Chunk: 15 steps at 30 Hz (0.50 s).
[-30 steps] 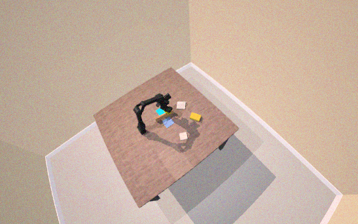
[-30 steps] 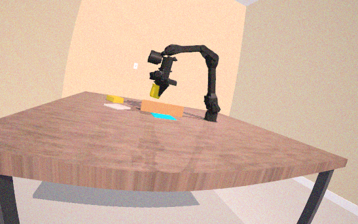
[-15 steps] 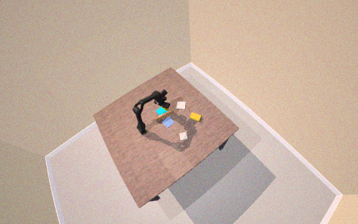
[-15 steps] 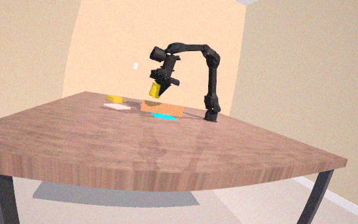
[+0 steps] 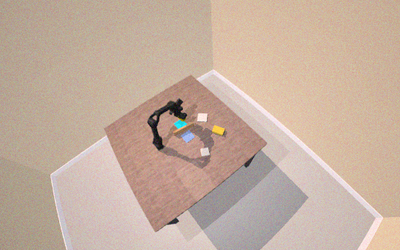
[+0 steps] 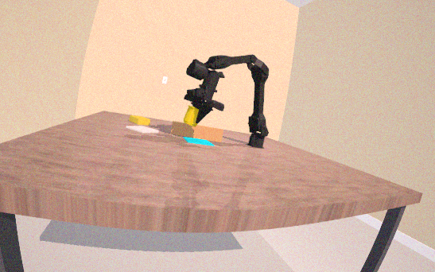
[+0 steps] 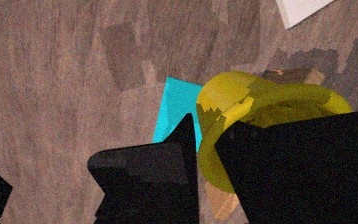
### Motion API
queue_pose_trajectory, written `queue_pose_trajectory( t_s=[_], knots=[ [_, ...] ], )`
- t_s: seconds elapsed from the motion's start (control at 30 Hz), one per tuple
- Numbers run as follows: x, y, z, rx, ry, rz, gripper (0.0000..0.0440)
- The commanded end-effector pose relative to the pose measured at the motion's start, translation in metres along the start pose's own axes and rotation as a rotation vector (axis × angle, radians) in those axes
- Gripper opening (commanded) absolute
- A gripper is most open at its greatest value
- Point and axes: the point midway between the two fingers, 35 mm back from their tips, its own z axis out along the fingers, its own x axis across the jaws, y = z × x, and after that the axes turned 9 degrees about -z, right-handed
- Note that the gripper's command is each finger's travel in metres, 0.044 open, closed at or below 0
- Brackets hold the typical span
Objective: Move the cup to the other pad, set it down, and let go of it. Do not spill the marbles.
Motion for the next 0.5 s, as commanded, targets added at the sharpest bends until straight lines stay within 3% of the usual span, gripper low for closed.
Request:
queue_pose_trajectory(
  t_s=[0.0,0.47],
  knots=[
    [0.007,-0.003,0.012,0.016,-0.001,0.004,0.0],
    [0.024,-0.021,0.043,0.047,-0.003,0.032,0.003]
  ],
)
